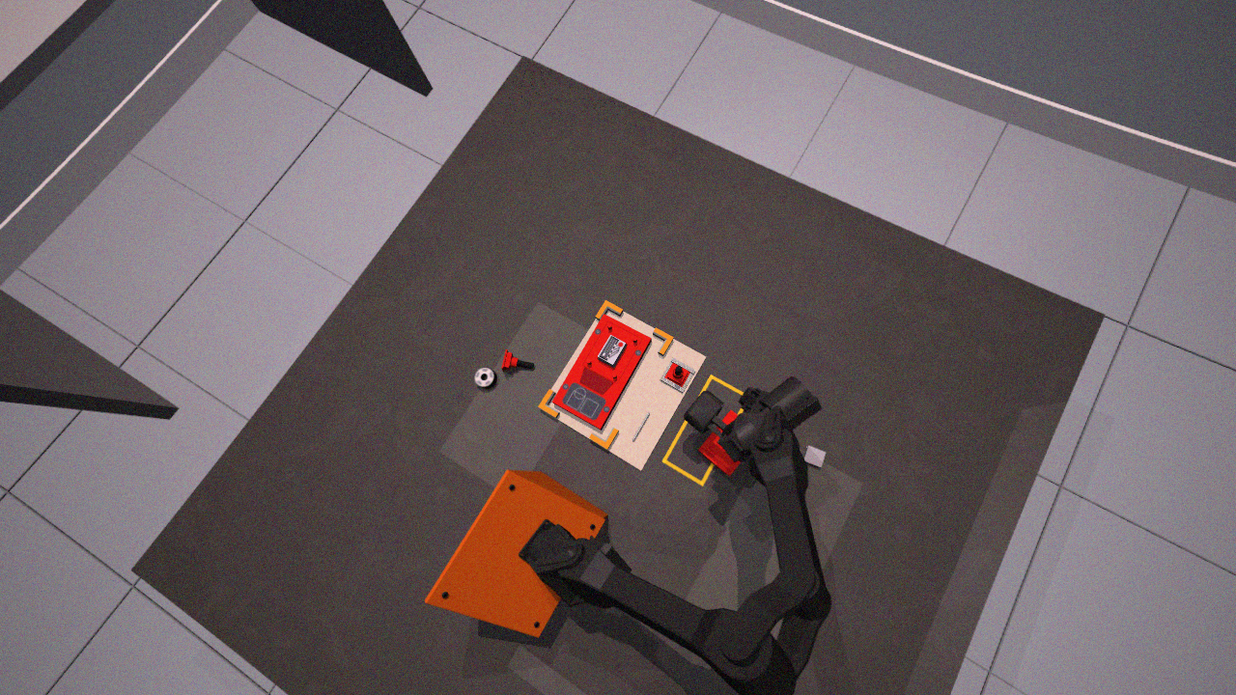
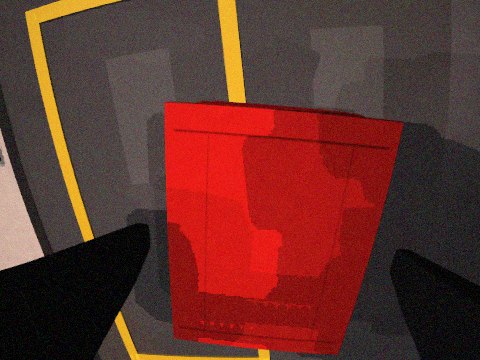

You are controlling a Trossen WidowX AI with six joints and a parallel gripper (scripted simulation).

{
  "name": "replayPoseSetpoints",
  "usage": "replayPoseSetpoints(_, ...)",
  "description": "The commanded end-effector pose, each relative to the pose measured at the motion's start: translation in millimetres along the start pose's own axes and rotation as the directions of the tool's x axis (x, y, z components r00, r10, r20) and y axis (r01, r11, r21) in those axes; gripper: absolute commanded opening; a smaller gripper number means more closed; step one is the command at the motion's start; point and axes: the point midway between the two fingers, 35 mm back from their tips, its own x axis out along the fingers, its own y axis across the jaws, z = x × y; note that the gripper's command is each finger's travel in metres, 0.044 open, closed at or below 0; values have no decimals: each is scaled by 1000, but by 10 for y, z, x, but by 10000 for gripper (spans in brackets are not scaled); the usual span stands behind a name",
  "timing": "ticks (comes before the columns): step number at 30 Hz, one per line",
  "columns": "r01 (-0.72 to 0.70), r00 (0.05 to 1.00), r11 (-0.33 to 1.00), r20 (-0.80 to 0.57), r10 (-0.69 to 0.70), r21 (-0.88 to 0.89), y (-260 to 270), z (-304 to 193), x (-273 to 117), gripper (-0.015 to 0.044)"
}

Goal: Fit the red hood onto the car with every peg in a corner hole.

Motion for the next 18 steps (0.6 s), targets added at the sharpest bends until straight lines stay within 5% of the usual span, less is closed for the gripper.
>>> replayPoseSetpoints(1,-5,1000,1000,1,5,-4,11,-1,25,440)
replayPoseSetpoints(18,-4,1000,1000,1,4,-4,10,-2,109,440)
